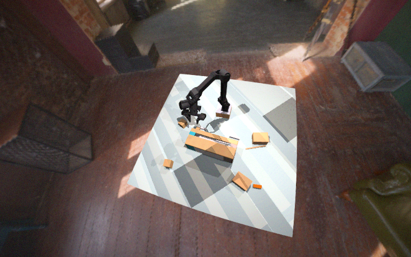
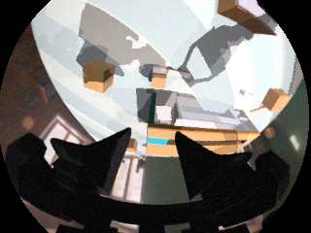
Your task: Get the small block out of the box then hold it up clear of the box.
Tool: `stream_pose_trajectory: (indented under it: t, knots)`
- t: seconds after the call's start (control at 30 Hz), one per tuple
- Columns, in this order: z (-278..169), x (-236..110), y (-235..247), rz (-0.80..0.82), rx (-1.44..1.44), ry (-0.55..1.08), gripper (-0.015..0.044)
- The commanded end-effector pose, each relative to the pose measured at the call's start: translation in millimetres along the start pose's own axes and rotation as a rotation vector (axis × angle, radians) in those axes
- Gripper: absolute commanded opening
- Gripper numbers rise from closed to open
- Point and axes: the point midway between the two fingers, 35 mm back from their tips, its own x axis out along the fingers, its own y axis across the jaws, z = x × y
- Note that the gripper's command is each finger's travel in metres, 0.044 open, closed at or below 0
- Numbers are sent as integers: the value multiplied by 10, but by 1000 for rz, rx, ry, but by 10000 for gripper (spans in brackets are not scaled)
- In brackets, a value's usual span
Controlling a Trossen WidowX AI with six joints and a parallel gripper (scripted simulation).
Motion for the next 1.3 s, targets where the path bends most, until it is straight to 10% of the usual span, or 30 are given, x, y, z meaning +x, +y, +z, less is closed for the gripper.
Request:
stream_pose_trajectory:
  t: [0.0,0.13,1.27]
  knots:
    - [133,322,0,-9,13,-8,285]
    - [375,783,-33,-10,13,-8,285]
    - [571,1224,-35,-10,12,-9,285]
